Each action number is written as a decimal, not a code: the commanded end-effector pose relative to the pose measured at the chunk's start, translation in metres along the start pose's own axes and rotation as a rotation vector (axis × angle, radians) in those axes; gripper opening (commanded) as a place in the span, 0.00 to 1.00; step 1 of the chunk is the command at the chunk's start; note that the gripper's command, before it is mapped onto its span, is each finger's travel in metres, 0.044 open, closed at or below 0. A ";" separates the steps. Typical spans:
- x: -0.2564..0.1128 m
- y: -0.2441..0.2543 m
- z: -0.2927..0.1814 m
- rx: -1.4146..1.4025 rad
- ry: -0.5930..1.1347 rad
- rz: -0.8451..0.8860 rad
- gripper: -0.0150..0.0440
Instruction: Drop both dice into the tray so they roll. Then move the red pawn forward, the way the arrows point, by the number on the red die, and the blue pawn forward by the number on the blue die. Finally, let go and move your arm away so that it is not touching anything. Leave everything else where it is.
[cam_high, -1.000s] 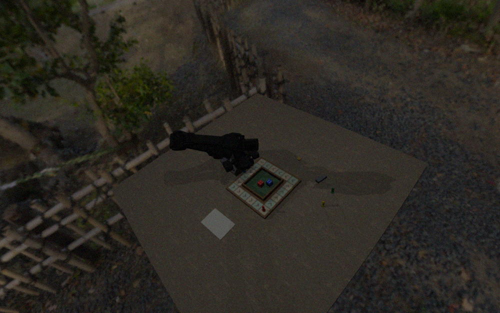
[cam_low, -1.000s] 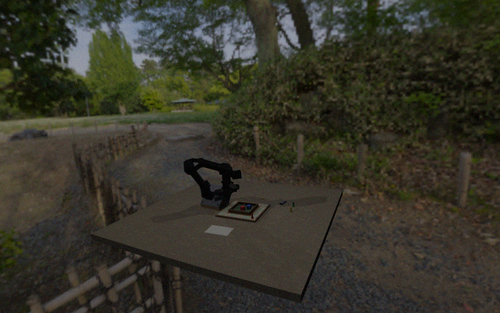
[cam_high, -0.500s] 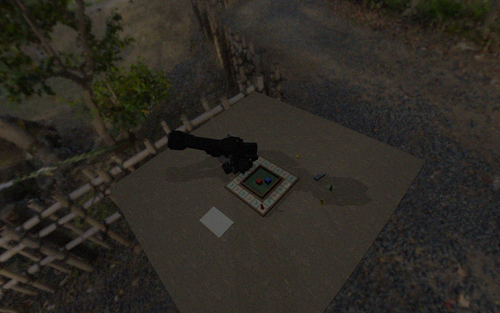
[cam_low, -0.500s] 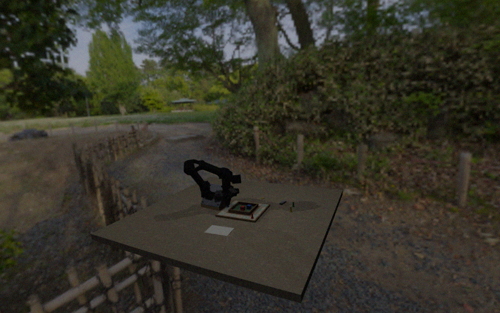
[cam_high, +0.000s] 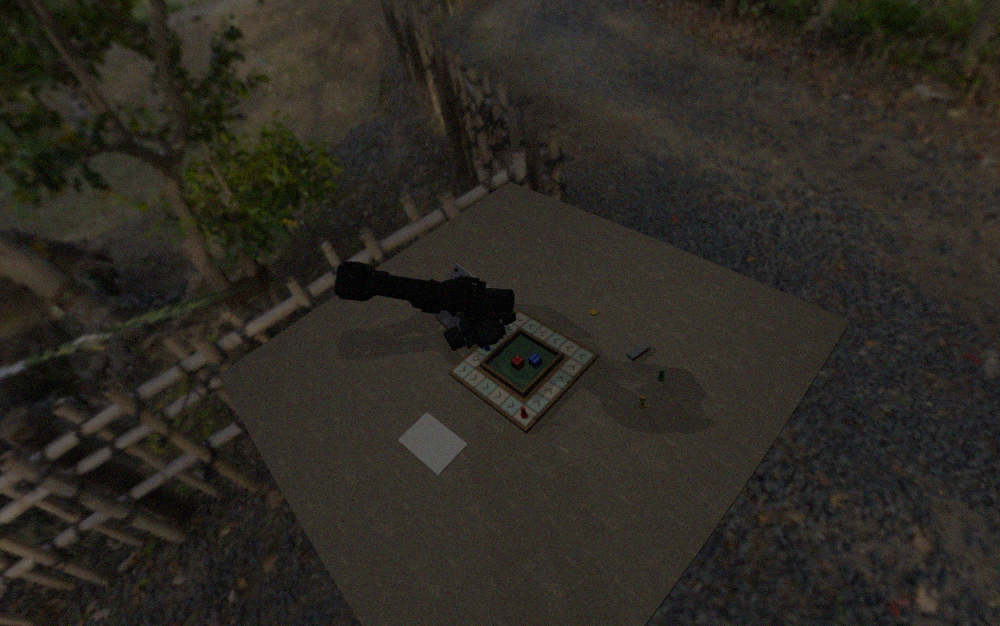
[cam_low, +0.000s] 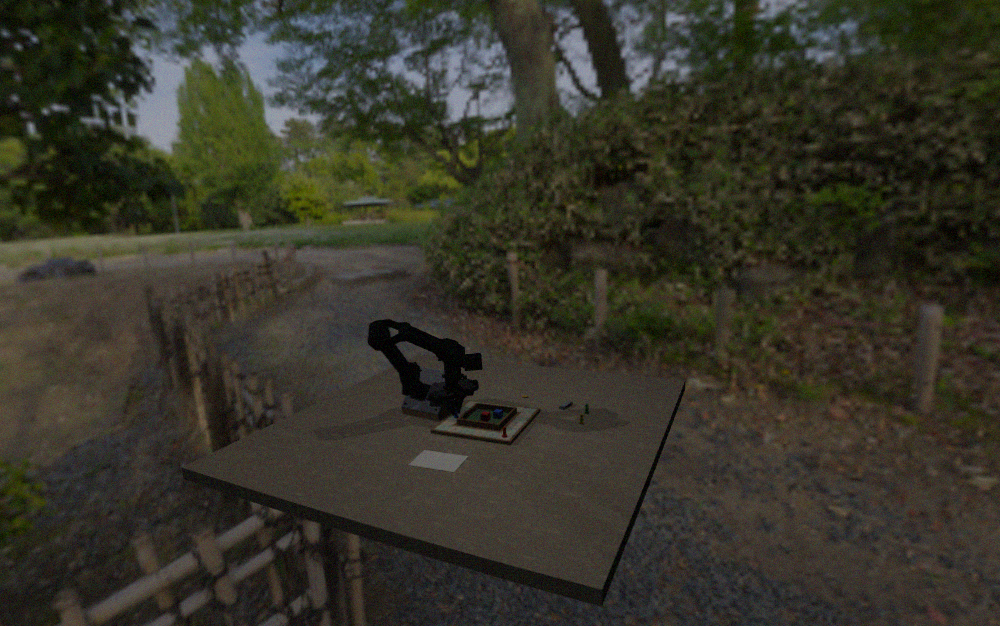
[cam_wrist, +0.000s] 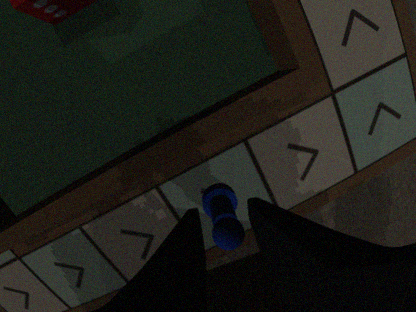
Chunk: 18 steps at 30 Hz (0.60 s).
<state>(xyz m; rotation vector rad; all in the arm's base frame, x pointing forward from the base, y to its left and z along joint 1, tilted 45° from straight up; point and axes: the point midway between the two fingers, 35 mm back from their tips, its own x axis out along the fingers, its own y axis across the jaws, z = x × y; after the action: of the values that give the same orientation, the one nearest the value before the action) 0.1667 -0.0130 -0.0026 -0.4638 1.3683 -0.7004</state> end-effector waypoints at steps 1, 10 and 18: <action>-0.001 0.000 0.000 0.004 0.000 0.001 0.61; -0.050 0.001 0.000 -0.009 0.004 -0.005 1.00; -0.090 0.013 0.001 -0.128 0.005 -0.002 1.00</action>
<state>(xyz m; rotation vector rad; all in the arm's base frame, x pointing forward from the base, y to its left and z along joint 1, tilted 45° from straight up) 0.1639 0.0329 0.0413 -0.5100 1.3977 -0.6778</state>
